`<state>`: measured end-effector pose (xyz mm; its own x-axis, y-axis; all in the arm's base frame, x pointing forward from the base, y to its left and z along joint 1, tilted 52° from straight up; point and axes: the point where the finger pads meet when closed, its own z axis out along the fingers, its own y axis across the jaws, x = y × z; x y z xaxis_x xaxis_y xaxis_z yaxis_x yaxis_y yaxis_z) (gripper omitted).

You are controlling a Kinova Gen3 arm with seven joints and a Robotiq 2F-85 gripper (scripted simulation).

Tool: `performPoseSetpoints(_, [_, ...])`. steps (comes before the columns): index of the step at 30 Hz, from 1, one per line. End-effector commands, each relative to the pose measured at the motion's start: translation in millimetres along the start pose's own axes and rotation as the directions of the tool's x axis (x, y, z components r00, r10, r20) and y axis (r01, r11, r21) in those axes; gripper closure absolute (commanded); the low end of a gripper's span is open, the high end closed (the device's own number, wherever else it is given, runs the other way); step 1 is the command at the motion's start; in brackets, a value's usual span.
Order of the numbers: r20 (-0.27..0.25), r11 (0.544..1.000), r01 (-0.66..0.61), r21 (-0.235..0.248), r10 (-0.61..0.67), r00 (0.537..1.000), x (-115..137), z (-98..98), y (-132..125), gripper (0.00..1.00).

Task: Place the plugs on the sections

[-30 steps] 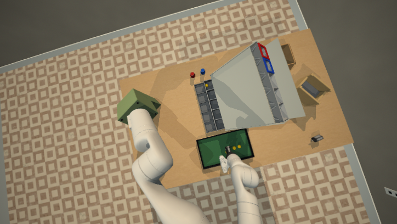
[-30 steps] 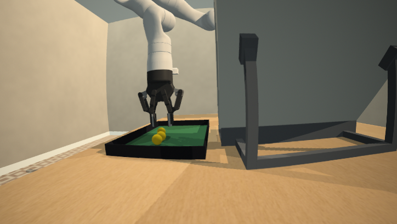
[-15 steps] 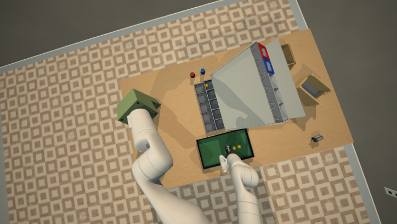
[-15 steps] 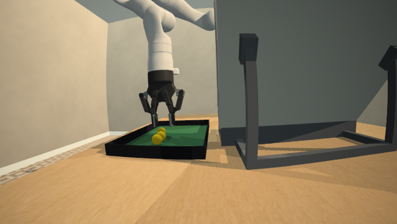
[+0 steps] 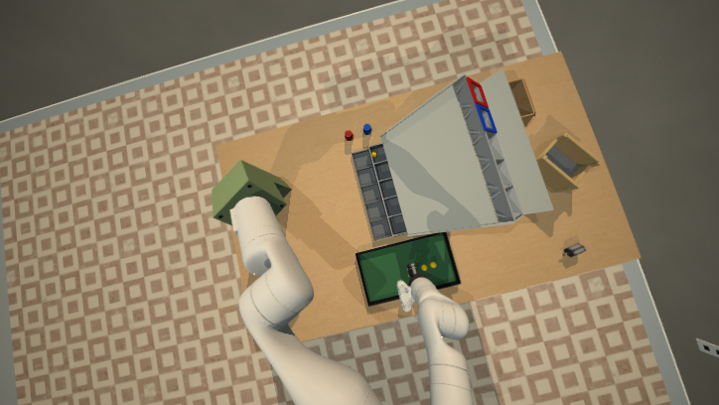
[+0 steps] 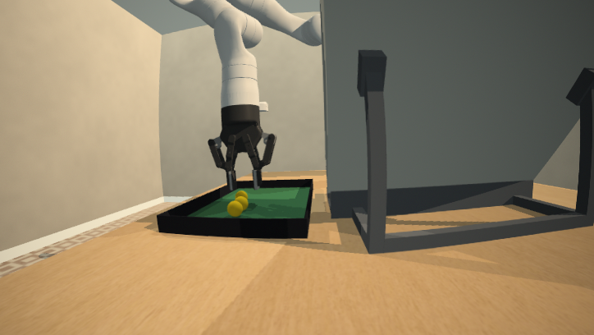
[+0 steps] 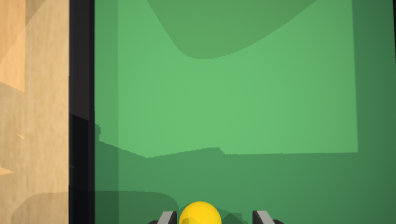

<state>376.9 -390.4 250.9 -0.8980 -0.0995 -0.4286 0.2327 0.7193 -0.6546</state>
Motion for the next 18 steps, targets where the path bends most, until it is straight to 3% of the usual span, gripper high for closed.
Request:
performPoseSetpoints(1, [0.001, 1.0, 0.0, 0.001, 0.0, 1.0, -1.0, 7.5, -0.3, 0.5])
performPoseSetpoints(17, [0.001, 1.0, 0.0, 0.001, 0.0, 1.0, -1.0, 7.5, -0.3, 0.5])
performPoseSetpoints(18, [0.001, 1.0, 0.0, 0.001, 0.0, 1.0, -0.4, 15.5, -0.4, 0.5])
